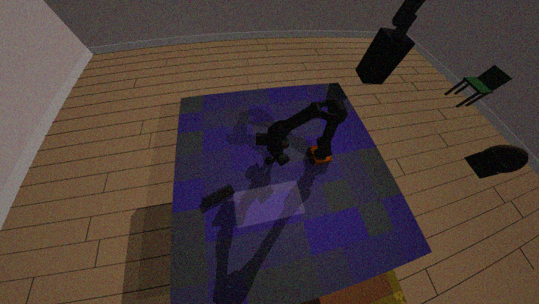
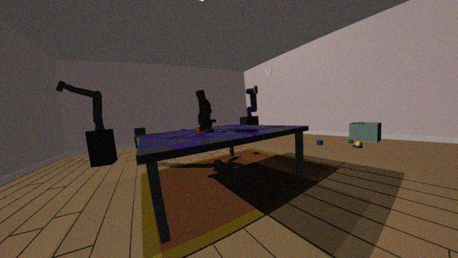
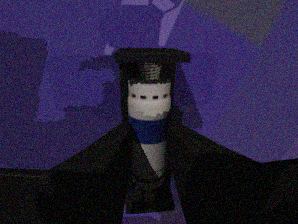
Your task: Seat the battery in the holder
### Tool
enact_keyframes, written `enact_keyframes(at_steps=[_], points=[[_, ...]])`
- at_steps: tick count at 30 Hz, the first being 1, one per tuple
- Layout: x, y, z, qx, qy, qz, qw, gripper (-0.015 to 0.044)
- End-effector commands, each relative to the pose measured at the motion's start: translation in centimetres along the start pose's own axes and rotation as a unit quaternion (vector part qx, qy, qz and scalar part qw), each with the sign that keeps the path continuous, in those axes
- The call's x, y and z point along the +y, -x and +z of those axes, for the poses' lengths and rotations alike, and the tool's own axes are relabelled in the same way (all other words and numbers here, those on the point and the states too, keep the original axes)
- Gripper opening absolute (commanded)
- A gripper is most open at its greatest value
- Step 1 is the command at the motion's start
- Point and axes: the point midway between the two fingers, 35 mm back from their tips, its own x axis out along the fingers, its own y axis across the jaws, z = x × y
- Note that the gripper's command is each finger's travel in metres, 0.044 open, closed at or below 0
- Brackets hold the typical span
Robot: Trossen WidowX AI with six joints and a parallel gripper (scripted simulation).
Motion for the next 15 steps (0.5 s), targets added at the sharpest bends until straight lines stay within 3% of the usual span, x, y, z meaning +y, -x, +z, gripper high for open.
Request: enact_keyframes(at_steps=[1, 15], points=[[0.0, -0.17, 0.11, -0.018, -0.003, 0.0, 1.0, 0.0068], [0.0, -0.09, 0.16, -0.023, -0.003, 0.0, 1.0, 0.0068]])
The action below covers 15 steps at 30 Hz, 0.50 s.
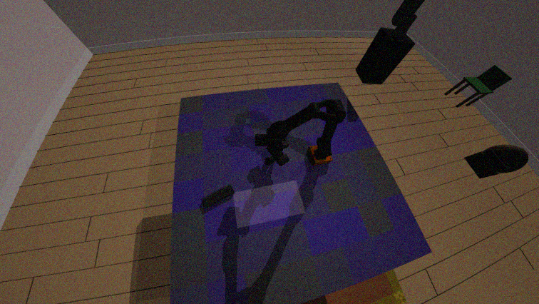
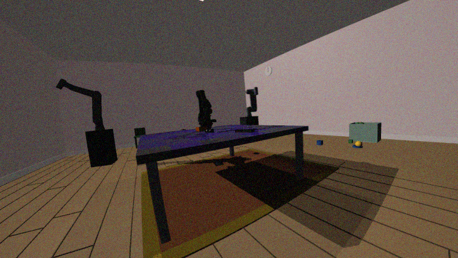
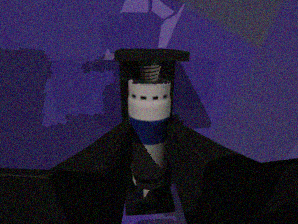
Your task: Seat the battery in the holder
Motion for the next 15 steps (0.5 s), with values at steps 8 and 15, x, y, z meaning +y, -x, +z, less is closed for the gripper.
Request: enact_keyframes(at_steps=[8, 15], points=[[0.0, -0.1, -0.5, -0.007, -0.003, 0.0, 1.0, 0.0068], [0.0, -0.1, -1.2, -0.007, -0.002, 0.001, 1.0, 0.0068]])
